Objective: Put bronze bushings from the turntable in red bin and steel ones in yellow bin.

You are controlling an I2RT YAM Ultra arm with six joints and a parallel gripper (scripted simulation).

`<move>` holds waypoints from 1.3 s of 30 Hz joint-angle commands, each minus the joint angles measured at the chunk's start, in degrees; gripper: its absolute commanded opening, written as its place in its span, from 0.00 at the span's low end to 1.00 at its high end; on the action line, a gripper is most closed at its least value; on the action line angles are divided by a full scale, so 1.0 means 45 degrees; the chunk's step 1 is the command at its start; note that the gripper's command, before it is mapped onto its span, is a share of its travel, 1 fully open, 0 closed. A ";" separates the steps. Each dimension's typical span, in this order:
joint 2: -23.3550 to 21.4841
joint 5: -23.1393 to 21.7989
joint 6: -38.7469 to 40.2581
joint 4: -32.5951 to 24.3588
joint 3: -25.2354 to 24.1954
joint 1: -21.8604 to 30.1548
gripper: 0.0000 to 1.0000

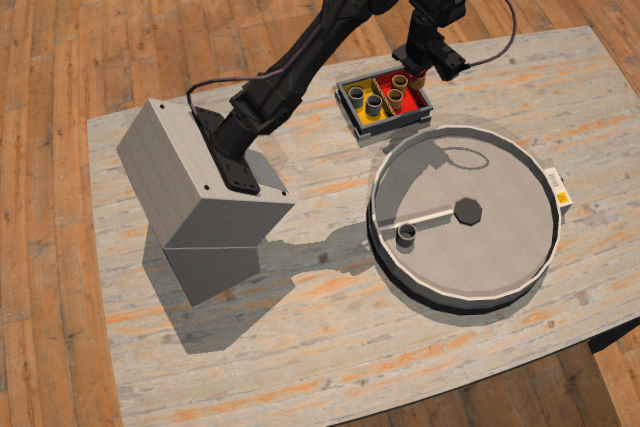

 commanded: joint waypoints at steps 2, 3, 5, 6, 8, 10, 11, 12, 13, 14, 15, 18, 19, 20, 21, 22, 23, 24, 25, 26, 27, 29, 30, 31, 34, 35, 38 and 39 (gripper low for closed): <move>0.0090 0.0408 0.0551 -0.0379 0.0574 0.0276 0.00; -0.0028 0.0418 0.0590 -0.0401 0.0612 0.0291 0.00; -0.0029 0.0437 0.0641 -0.0428 0.0661 0.0316 0.00; 0.0022 0.0445 0.0657 -0.0438 0.0678 0.0324 0.00; 0.0072 0.0454 0.0673 -0.0451 0.0696 0.0333 0.00; 0.0081 0.0457 0.0676 -0.0456 0.0703 0.0335 0.00; 0.0082 0.0457 0.0677 -0.0457 0.0704 0.0332 0.00; 0.0082 0.0458 0.0677 -0.0458 0.0705 0.0332 0.00; 0.0082 0.0458 0.0677 -0.0458 0.0705 0.0332 0.00; 0.0082 0.0458 0.0677 -0.0458 0.0705 0.0332 0.00; 0.0083 0.0459 0.0612 -0.0441 0.0707 0.0333 0.00; 0.0083 0.0459 0.0610 -0.0412 0.0707 0.0333 0.00; 0.0083 0.0459 0.0610 -0.0412 0.0707 0.0333 0.00; 0.0083 0.0459 0.0610 -0.0412 0.0707 0.0333 0.00; 0.0083 0.0459 0.0610 -0.0412 0.0707 0.0333 0.00; 0.0083 0.0459 0.0610 -0.0412 0.0707 0.0333 0.00; 0.0083 0.0459 0.0610 -0.0412 0.0707 0.0333 0.00; 0.0083 0.0459 0.0610 -0.0412 0.0707 0.0333 0.00; 0.0083 0.0459 0.0610 -0.0412 0.0707 0.0333 0.00; 0.0083 0.0459 0.0610 -0.0412 0.0707 0.0333 0.00; 0.0083 0.0459 0.0610 -0.0412 0.0707 0.0333 0.00; 0.0083 0.0459 0.0610 -0.0412 0.0707 0.0333 0.00; 0.0083 0.0459 0.0610 -0.0412 0.0707 0.0333 0.00; 0.0083 0.0459 0.0610 -0.0412 0.0707 0.0333 0.00; 0.0083 0.0459 0.0610 -0.0412 0.0707 0.0333 0.00; 0.0083 0.0459 0.0610 -0.0412 0.0707 0.0333 0.00; 0.0083 0.0459 0.0610 -0.0412 0.0707 0.0333 0.00; 0.0083 0.0459 0.0610 -0.0412 0.0707 0.0333 0.00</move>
